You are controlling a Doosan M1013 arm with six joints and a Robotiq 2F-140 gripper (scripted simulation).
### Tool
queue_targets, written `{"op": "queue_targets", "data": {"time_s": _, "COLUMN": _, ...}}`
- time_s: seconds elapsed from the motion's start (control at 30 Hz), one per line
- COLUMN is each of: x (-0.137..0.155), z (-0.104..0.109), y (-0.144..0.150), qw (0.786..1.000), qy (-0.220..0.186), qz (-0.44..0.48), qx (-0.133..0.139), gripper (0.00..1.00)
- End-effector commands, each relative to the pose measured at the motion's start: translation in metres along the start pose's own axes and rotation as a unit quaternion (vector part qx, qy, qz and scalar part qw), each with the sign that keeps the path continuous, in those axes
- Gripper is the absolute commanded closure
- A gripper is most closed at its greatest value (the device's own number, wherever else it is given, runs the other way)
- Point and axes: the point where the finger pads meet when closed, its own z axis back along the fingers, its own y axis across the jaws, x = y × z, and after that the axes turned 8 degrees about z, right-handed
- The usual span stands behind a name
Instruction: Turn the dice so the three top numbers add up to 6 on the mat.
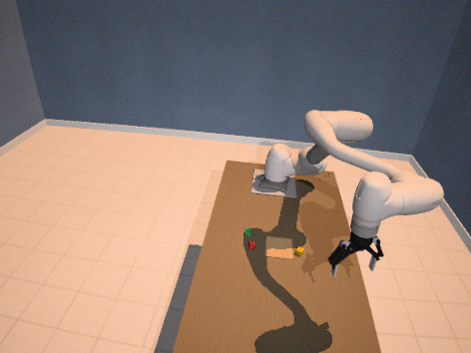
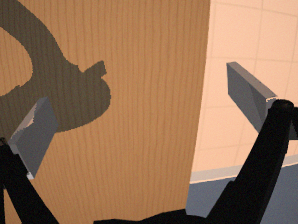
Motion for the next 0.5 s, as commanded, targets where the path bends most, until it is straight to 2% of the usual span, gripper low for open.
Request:
{"op": "queue_targets", "data": {"time_s": 0.0, "x": -0.040, "z": 0.003, "y": -0.057, "qw": 0.999, "qy": -0.009, "qz": 0.031, "qx": -0.007, "gripper": 0.00}}
{"op": "queue_targets", "data": {"time_s": 0.07, "x": -0.044, "z": 0.004, "y": -0.063, "qw": 0.999, "qy": -0.009, "qz": 0.031, "qx": -0.007, "gripper": 0.00}}
{"op": "queue_targets", "data": {"time_s": 0.1, "x": -0.066, "z": 0.004, "y": -0.087, "qw": 0.999, "qy": -0.009, "qz": 0.048, "qx": -0.011, "gripper": 0.00}}
{"op": "queue_targets", "data": {"time_s": 0.17, "x": -0.072, "z": 0.004, "y": -0.094, "qw": 0.999, "qy": -0.009, "qz": 0.048, "qx": -0.011, "gripper": 0.00}}
{"op": "queue_targets", "data": {"time_s": 0.2, "x": -0.095, "z": 0.003, "y": -0.116, "qw": 0.998, "qy": -0.009, "qz": 0.066, "qx": -0.016, "gripper": 0.00}}
{"op": "queue_targets", "data": {"time_s": 0.27, "x": -0.104, "z": 0.003, "y": -0.125, "qw": 0.998, "qy": -0.009, "qz": 0.066, "qx": -0.016, "gripper": 0.00}}
{"op": "queue_targets", "data": {"time_s": 0.3, "x": -0.127, "z": 0.001, "y": -0.143, "qw": 0.996, "qy": -0.008, "qz": 0.085, "qx": -0.021, "gripper": 0.00}}
{"op": "queue_targets", "data": {"time_s": 0.33, "x": -0.137, "z": 0.001, "y": -0.152, "qw": 0.996, "qy": -0.008, "qz": 0.085, "qx": -0.021, "gripper": 0.00}}
{"op": "queue_targets", "data": {"time_s": 0.47, "x": -0.139, "z": 0.001, "y": -0.154, "qw": 0.996, "qy": -0.008, "qz": 0.085, "qx": -0.021, "gripper": 0.00}}
